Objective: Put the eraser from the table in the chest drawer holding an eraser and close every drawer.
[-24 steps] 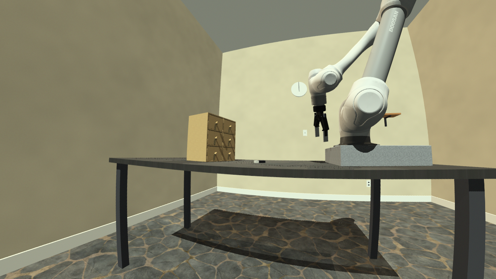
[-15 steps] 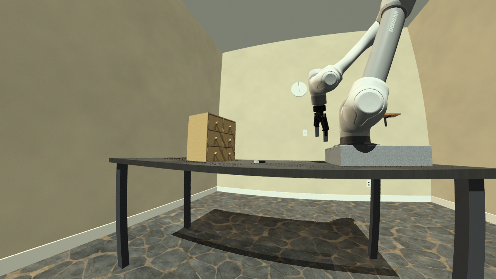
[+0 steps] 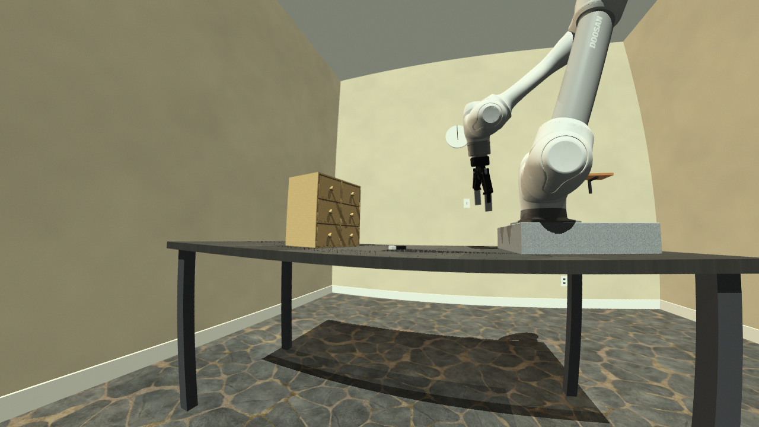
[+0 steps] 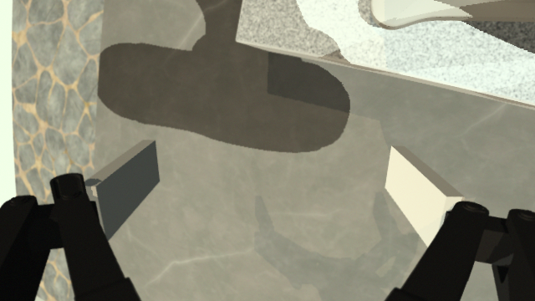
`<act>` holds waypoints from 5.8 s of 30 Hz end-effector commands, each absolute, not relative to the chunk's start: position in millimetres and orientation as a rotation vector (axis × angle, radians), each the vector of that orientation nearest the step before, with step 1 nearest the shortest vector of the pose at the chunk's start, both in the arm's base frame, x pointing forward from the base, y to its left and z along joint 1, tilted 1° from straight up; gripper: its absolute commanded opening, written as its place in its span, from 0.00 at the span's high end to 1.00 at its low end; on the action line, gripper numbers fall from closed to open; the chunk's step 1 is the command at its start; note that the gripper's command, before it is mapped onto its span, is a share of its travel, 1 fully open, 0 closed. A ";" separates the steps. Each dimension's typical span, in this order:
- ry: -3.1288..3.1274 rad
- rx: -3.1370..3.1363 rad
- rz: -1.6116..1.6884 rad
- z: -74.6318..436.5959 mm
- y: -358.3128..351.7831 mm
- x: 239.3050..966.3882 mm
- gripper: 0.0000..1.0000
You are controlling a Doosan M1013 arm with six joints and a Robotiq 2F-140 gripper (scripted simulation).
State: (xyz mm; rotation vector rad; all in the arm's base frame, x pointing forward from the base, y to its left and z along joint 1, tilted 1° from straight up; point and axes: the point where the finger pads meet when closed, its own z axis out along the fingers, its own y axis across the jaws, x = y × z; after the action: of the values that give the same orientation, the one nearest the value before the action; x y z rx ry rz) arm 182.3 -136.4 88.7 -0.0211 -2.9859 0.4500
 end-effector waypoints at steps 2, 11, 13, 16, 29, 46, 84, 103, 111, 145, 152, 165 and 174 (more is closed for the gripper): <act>-3.008 -0.097 0.377 131.6 -141.2 250.5 0.00; -3.036 -0.166 0.296 173.6 -144.7 324.9 0.00; -3.050 -0.197 0.249 194.8 -145.4 364.3 0.00; -3.064 -0.224 0.201 213.9 -145.3 400.8 0.00; -3.103 -0.282 0.042 272.1 -140.6 517.0 0.00; -3.112 -0.291 0.003 284.6 -138.7 542.8 0.00; -2.431 1.942 0.010 198.0 -140.3 546.7 0.00; -1.182 2.869 0.000 165.7 -139.8 544.8 0.00; -0.613 3.074 -0.017 165.1 -139.9 545.1 0.00; -0.536 2.770 1.004 107.3 -166.1 598.3 0.00; -0.530 2.759 1.040 103.1 -164.8 599.7 0.00; -0.511 2.676 1.203 93.6 -167.6 610.1 0.00; -0.469 2.466 1.525 72.1 -175.1 630.2 0.00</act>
State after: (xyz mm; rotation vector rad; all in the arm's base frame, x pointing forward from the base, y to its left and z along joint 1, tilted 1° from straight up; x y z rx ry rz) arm 623.7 -175.6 83.8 2.6281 -0.4610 1.4118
